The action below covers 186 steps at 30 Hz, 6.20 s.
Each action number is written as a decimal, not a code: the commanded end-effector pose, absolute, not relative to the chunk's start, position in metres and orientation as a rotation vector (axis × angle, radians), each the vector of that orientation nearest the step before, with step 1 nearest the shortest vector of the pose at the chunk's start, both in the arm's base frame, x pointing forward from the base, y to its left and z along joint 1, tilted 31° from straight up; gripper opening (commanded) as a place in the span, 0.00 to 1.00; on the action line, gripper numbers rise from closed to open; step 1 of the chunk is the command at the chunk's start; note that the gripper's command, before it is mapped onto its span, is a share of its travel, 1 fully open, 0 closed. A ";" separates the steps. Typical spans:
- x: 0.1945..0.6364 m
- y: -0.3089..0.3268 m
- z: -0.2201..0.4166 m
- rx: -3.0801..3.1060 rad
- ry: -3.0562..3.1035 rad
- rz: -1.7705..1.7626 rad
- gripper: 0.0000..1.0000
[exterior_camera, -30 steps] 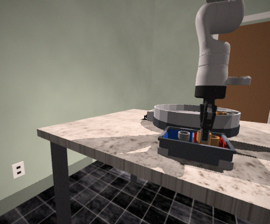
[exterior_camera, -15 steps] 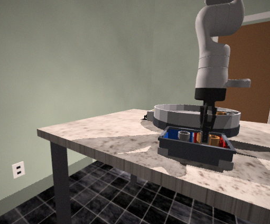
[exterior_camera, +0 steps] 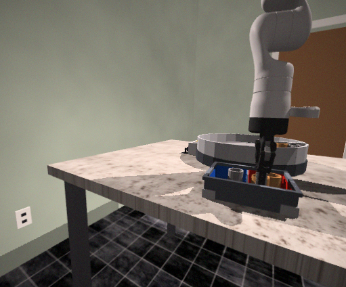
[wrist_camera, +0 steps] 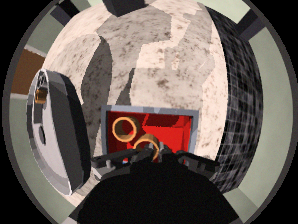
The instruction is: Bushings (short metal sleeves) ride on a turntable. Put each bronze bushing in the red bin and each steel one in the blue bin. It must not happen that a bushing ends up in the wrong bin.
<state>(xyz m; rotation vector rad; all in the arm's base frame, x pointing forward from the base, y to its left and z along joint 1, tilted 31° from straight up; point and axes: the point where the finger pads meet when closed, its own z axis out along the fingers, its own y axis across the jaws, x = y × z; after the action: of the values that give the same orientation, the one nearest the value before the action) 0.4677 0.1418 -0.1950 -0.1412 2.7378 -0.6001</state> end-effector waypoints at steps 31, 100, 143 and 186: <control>0.468 0.141 -0.196 -0.142 2.738 -0.602 0.19; 0.467 0.142 -0.194 -0.142 2.738 -0.602 0.19; 0.463 0.145 -0.184 -0.142 2.738 -0.602 0.19; 0.459 0.150 -0.173 -0.142 2.738 -0.602 0.19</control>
<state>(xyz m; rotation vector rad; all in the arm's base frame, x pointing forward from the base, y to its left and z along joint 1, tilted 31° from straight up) 0.4583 0.1480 -0.1754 -0.1416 2.7396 -0.6065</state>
